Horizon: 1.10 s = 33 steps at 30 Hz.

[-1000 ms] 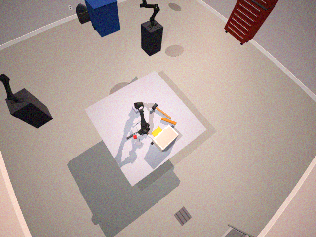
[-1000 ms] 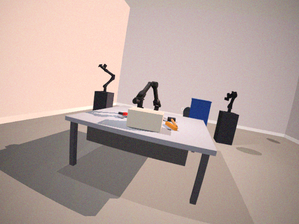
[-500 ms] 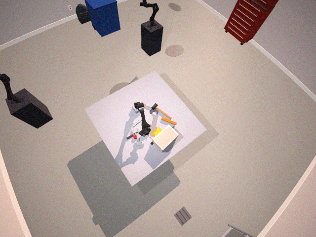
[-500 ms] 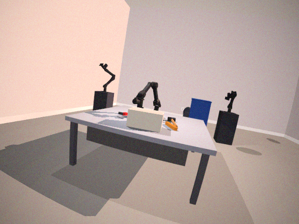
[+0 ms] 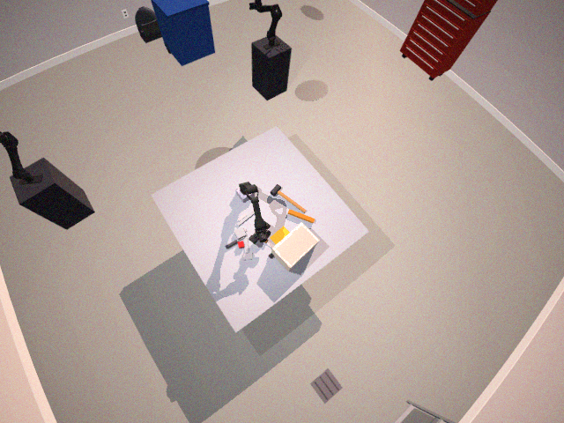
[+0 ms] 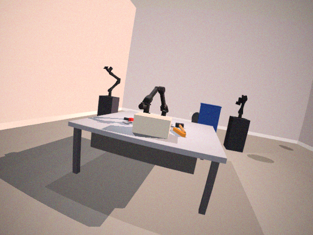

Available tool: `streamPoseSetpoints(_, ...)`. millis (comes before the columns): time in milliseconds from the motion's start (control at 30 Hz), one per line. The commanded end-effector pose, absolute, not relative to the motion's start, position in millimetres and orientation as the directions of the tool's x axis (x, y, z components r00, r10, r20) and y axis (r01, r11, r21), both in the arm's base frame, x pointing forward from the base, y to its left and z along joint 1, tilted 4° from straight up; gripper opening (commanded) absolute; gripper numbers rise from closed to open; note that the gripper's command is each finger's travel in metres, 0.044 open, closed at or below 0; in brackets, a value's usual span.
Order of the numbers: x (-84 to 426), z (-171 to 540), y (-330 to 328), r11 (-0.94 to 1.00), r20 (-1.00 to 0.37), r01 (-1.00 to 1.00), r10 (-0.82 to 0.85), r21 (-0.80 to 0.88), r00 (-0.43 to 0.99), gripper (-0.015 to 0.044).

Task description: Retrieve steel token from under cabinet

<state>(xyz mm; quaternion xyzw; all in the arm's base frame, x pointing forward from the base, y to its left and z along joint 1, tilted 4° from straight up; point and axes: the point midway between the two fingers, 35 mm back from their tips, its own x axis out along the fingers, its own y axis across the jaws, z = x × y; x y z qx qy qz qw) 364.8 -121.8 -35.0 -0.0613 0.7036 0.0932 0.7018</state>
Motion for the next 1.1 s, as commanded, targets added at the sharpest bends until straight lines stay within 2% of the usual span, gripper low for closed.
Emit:
streamPoseSetpoints(0,370.8,-34.8,-120.4,0.976,-0.999,-0.215,0.043,0.043,-0.005,0.0000)
streamPoseSetpoints(1067,401.6,-33.7,-112.4,0.976,-0.999,-0.216,0.044,0.044,-0.002,0.0000)
